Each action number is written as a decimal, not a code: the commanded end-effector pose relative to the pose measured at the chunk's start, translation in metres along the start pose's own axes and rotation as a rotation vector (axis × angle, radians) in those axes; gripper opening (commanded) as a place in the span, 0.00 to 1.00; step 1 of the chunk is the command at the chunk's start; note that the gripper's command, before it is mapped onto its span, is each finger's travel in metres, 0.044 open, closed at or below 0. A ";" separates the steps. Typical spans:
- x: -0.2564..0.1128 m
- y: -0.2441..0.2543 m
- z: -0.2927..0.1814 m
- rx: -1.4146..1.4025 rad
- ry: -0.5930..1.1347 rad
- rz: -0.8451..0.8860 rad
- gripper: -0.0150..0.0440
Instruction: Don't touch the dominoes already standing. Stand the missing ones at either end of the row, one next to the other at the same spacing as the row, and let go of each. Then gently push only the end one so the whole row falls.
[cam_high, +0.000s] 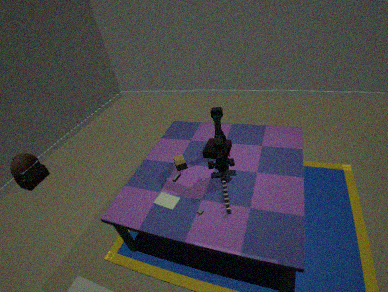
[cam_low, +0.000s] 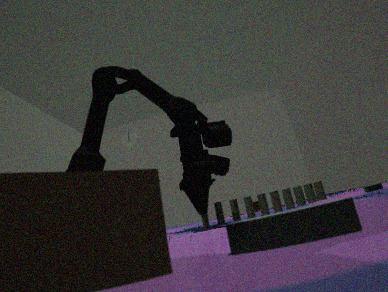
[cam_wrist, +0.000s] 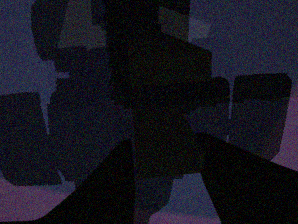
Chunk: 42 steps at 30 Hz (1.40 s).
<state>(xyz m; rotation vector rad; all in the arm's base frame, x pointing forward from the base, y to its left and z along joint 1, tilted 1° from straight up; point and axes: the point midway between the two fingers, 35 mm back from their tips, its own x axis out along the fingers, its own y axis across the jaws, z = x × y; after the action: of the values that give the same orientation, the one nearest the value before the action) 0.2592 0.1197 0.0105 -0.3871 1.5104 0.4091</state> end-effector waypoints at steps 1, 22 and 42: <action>0.000 0.000 0.000 0.006 -0.001 0.000 0.61; -0.127 0.000 0.001 0.000 -0.001 0.000 1.00; -0.077 0.000 -0.030 1.332 0.001 -0.001 0.33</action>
<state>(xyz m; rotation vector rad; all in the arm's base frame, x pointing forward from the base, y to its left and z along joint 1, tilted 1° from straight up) 0.2437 0.1099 0.1068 0.2455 1.5467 -0.2178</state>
